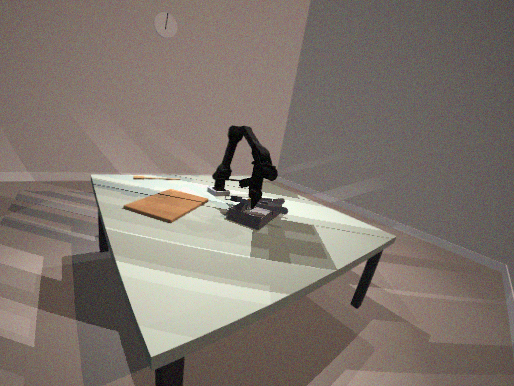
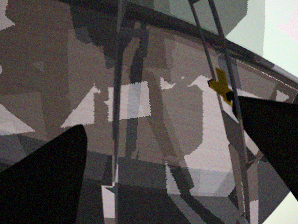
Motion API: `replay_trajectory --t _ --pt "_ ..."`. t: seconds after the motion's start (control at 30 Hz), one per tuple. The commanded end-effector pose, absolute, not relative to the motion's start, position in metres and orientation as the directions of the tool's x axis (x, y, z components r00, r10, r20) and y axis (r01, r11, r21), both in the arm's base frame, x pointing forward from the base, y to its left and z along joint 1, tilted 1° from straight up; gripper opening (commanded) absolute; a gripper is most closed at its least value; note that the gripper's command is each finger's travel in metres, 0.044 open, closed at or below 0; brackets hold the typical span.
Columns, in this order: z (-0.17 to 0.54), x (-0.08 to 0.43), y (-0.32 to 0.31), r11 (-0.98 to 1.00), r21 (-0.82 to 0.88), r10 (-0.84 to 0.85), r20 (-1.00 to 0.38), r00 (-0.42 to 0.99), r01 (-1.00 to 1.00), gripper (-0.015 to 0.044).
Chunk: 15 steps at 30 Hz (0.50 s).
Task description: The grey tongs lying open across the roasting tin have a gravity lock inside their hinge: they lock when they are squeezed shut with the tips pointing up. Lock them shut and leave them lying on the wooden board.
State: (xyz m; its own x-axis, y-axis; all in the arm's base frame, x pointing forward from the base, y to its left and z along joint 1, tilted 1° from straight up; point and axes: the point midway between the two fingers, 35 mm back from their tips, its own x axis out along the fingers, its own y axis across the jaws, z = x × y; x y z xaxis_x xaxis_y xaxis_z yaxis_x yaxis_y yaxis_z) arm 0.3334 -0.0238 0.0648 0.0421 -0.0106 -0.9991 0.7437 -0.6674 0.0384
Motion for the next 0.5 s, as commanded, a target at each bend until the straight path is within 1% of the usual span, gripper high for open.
replay_trajectory --t 0.0,0.37,0.47 --pt "0.056 0.333 -0.024 -0.664 0.038 -0.009 -0.999 0.043 0.747 0.0440" --pt "0.043 0.331 -0.024 -0.664 0.038 -0.009 -0.999 0.042 0.747 0.0440" --pt "0.046 0.331 -0.024 -0.667 0.037 -0.010 -0.999 0.040 0.744 0.0361"
